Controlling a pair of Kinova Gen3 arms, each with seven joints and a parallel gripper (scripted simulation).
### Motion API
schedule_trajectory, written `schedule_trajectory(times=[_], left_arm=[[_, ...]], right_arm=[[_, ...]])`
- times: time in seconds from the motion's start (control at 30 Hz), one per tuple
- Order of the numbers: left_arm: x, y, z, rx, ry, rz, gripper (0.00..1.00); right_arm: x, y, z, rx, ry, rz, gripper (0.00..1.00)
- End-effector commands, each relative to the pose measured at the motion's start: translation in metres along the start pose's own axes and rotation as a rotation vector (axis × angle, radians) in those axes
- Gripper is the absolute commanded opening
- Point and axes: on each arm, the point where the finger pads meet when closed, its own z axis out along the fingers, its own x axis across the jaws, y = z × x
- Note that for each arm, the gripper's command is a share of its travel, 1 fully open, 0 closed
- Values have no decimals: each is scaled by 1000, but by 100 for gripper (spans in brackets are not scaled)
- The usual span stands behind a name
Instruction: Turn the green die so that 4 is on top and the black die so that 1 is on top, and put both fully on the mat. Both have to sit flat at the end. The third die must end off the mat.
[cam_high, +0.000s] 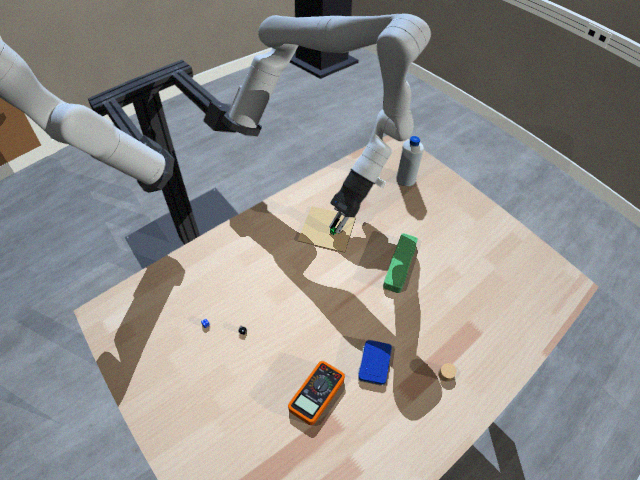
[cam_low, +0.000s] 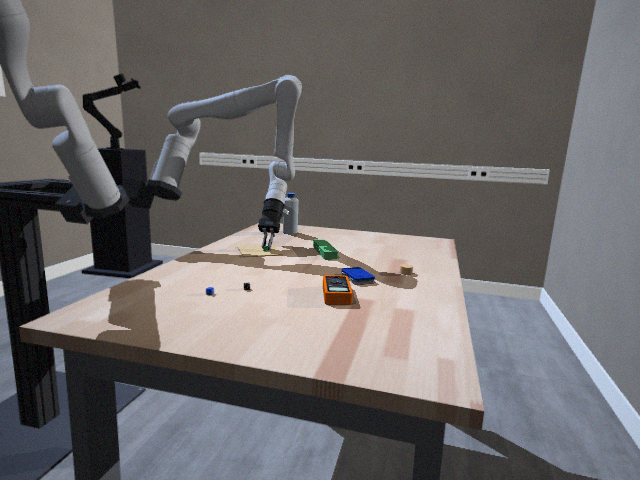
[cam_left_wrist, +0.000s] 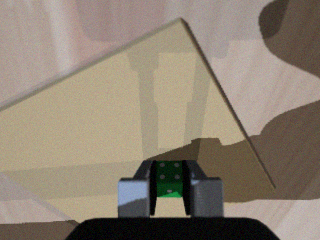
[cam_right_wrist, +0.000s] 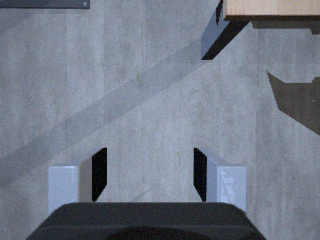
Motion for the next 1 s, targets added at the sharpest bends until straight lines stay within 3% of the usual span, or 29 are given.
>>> schedule_trajectory(times=[0.0, 0.97], left_arm=[[1, 1, 0, -1, 1, 1, 34], [1, 5, -5, -1, 1, 1, 34]], right_arm=[[0, 0, -1, -2, 0, 0, 100], [0, 0, -1, -2, 0, 0, 100]])
